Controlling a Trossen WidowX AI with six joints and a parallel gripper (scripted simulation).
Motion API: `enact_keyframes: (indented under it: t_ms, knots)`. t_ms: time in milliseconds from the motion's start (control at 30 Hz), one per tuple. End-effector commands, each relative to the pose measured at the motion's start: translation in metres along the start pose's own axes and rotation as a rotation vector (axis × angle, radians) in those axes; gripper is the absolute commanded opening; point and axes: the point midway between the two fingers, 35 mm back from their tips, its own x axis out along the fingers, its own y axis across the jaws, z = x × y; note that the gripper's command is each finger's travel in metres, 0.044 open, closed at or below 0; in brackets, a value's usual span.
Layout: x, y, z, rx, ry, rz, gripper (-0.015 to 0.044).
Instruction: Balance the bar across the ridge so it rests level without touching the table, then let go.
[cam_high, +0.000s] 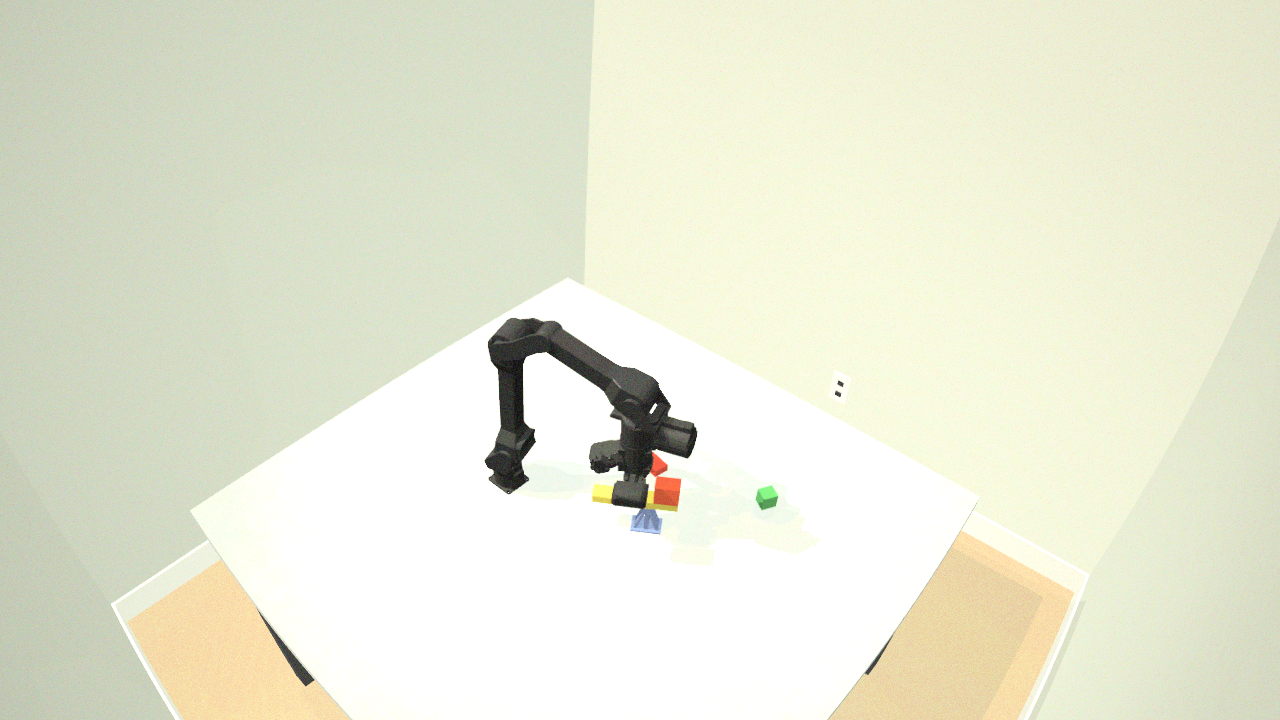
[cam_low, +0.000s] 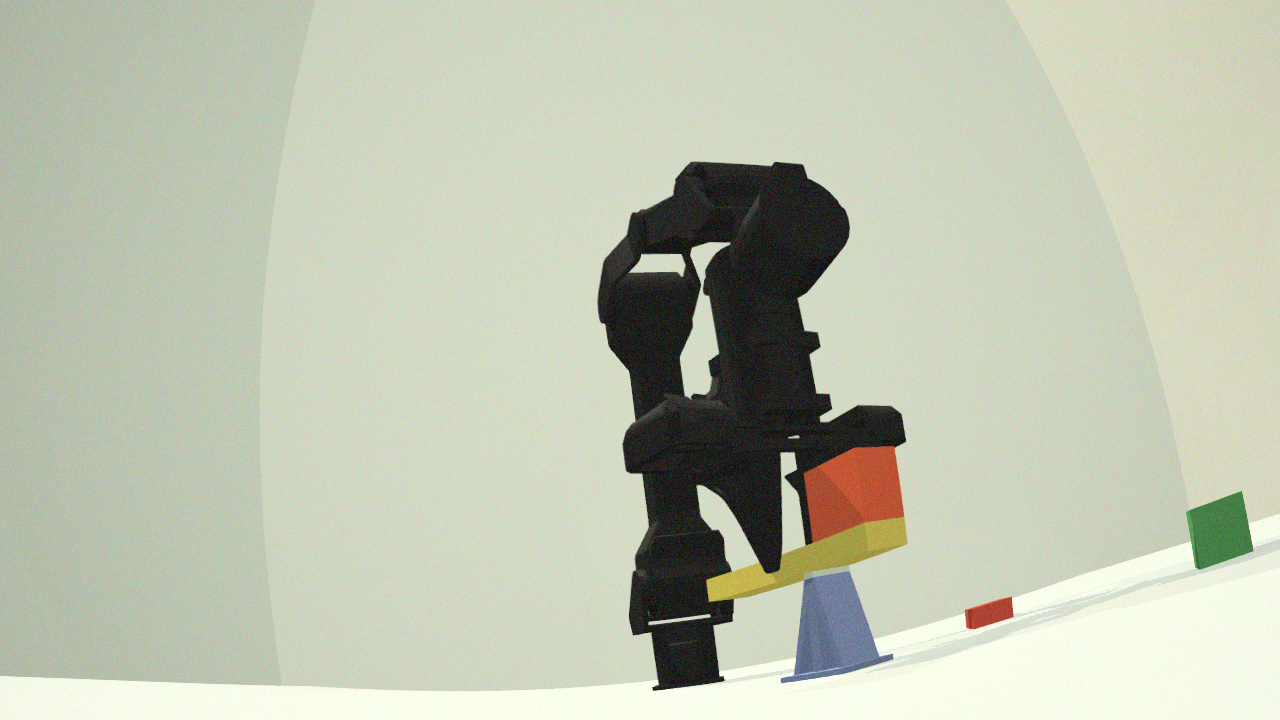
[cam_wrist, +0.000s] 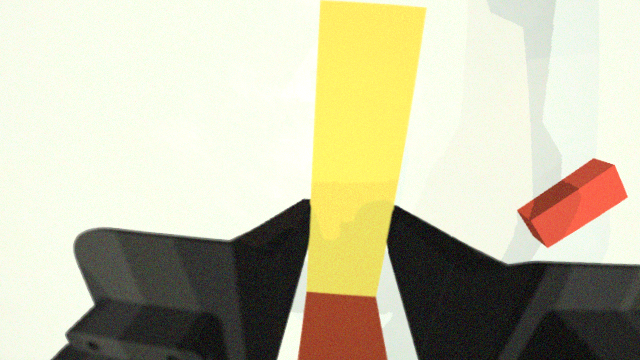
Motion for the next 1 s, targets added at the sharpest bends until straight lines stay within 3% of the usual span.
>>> enact_keyframes:
  t_ms: [0, 133, 367, 967]
  knots:
    - [0.0002, 0.0, 0.0001, 0.0, -0.001, 0.0, 0.0]
    - [0.0002, 0.0, 0.0001, 0.0, -0.001, 0.0, 0.0]
    - [0.0002, 0.0, 0.0001, 0.0, -0.001, 0.0, 0.0167]
    - [0.0002, 0.0, 0.0001, 0.0, -0.001, 0.0, 0.0168]
